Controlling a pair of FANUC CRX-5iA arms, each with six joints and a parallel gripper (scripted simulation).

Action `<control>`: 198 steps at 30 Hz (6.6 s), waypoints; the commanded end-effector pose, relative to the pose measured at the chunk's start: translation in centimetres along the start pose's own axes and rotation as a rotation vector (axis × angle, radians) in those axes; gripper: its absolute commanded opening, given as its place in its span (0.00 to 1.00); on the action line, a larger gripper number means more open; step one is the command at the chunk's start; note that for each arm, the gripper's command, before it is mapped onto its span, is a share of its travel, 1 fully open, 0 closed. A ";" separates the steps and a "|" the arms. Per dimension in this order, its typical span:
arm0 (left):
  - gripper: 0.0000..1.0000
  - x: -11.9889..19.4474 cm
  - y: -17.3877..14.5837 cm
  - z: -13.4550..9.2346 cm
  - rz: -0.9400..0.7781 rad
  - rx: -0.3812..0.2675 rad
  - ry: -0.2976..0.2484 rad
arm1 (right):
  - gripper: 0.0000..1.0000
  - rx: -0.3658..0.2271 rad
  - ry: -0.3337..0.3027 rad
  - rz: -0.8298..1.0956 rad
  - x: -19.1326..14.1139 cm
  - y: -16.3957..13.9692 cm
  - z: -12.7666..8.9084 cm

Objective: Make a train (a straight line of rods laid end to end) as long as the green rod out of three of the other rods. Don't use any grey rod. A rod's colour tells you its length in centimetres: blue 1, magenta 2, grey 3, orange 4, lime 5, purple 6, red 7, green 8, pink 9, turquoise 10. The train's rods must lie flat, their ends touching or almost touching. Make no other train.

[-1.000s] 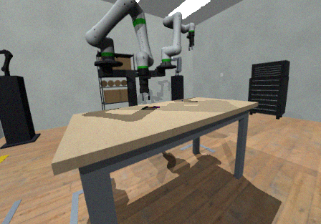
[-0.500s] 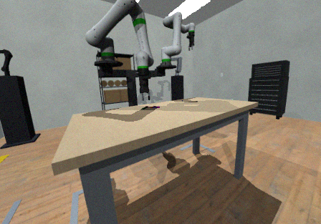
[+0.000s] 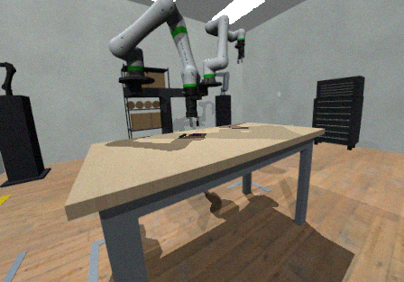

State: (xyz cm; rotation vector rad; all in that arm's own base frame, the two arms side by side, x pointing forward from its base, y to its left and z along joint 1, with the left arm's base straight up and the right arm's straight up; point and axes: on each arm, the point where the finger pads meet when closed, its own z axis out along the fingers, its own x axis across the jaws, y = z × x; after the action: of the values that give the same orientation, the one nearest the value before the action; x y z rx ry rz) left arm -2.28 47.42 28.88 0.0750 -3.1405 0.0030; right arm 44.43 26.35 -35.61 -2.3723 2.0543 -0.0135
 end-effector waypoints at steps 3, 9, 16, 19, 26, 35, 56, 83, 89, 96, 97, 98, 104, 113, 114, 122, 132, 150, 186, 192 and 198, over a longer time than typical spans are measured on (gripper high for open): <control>1.00 0.0 0.0 -0.1 0.000 -0.002 0.000 | 1.00 -0.006 -0.004 -0.111 -5.6 -2.1 0.5; 1.00 0.0 0.0 -0.1 0.000 -0.002 0.000 | 1.00 -0.005 -0.005 -0.211 -10.7 -3.3 0.7; 1.00 0.0 0.0 -0.1 0.000 -0.002 0.000 | 1.00 -0.005 -0.005 -0.326 -16.7 -4.1 0.6; 1.00 0.0 0.0 -0.1 0.000 -0.002 0.000 | 1.00 -0.005 -0.006 -0.367 -18.9 -4.2 0.5; 1.00 0.0 0.0 -0.1 0.000 -0.002 0.000 | 1.00 -0.005 -0.006 -0.486 -25.0 -4.0 0.1; 1.00 0.0 0.0 -0.1 0.000 -0.002 0.000 | 1.00 -0.005 -0.008 -0.630 -32.2 -2.8 -0.7; 1.00 0.0 0.0 -0.1 0.000 -0.002 0.000 | 1.00 -0.005 -0.008 -0.648 -33.1 -2.6 -0.9; 1.00 0.0 0.0 -0.1 0.000 -0.002 0.000 | 1.00 -0.005 -0.008 -0.648 -33.1 -2.6 -0.9; 1.00 0.0 0.0 -0.1 0.000 -0.002 0.000 | 1.00 -0.005 -0.008 -0.648 -33.1 -2.6 -0.9; 1.00 0.0 0.0 -0.1 0.000 -0.002 0.000 | 1.00 -0.005 -0.008 -0.648 -33.1 -2.6 -0.9; 1.00 0.0 0.0 -0.1 0.000 -0.002 0.000 | 1.00 -0.005 -0.008 -0.648 -33.1 -2.6 -0.9; 1.00 0.0 0.0 -0.1 0.000 -0.002 0.000 | 1.00 -0.005 -0.008 -0.648 -33.1 -2.6 -0.9; 1.00 0.0 0.0 -0.1 0.000 -0.002 0.000 | 1.00 -0.005 -0.008 -0.648 -33.1 -2.6 -0.9; 1.00 0.0 0.0 -0.1 0.000 -0.002 0.000 | 1.00 -0.005 -0.008 -0.648 -33.1 -2.6 -0.9; 1.00 0.0 0.0 -0.1 0.000 -0.002 0.000 | 1.00 -0.005 -0.008 -0.648 -33.1 -2.6 -0.9; 1.00 0.0 0.0 -0.1 0.000 -0.002 0.000 | 1.00 -0.005 -0.008 -0.648 -33.1 -2.6 -0.9; 1.00 0.0 0.0 -0.1 0.000 -0.002 0.000 | 1.00 -0.005 -0.008 -0.648 -33.1 -2.6 -0.9; 1.00 0.0 0.0 -0.1 0.000 -0.002 0.000 | 1.00 -0.006 -0.007 -0.335 -30.0 -4.4 -0.8; 1.00 0.0 0.0 -0.1 0.000 -0.002 0.000 | 1.00 -0.009 -0.002 0.820 -17.8 -7.9 -0.8; 1.00 0.0 0.0 -0.1 0.000 -0.002 0.000 | 1.00 -0.009 -0.001 0.999 -16.1 -8.0 -0.8; 1.00 0.0 0.0 -0.1 0.000 -0.002 0.000 | 1.00 -0.009 -0.001 1.192 -14.2 -8.1 -0.9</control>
State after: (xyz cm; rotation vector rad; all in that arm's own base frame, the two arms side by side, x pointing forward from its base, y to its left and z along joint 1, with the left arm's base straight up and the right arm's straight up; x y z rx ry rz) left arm -2.28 47.42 28.88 0.0750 -3.1405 0.0030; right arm 50.06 42.72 -34.88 -1.0163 2.9826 0.0174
